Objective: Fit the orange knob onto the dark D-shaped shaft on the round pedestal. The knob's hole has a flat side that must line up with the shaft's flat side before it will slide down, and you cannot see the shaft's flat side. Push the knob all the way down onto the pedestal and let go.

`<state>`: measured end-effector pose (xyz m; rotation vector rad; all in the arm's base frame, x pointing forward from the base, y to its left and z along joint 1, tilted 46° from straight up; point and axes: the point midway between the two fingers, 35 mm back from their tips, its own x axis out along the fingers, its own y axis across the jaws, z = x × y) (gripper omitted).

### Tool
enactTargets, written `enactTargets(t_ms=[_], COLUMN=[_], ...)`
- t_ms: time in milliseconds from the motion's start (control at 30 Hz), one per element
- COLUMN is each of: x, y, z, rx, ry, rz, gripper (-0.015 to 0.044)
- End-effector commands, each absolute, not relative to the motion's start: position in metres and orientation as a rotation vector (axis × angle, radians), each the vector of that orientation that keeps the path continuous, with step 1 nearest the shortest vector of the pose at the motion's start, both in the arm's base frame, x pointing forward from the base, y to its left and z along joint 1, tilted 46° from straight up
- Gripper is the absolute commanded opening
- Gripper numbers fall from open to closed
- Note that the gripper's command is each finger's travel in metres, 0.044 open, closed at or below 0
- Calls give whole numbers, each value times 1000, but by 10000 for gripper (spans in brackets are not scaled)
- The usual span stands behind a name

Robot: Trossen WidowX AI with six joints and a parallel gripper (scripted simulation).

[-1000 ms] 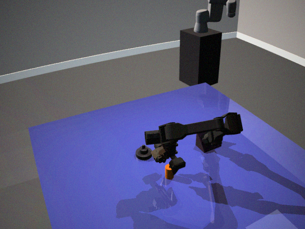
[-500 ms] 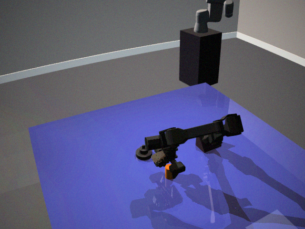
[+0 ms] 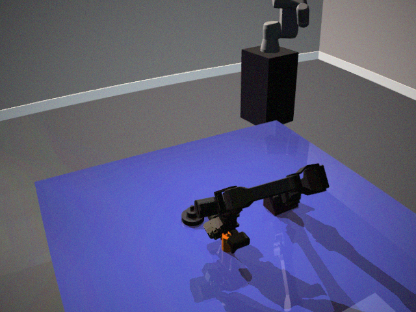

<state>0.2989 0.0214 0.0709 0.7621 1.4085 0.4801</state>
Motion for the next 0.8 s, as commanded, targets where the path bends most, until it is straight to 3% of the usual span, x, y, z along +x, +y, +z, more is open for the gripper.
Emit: enactTargets(t_ms=[0,100,300,467,767], x=[299,299,299,301,303], y=[23,23,23,13,-22], z=[71,71,71,80,116], rx=[770,770,770,769,772], ry=[1407,1407,1407,1402,1381], rz=[481,481,481,474,446], gripper=[256,177,138,6,0])
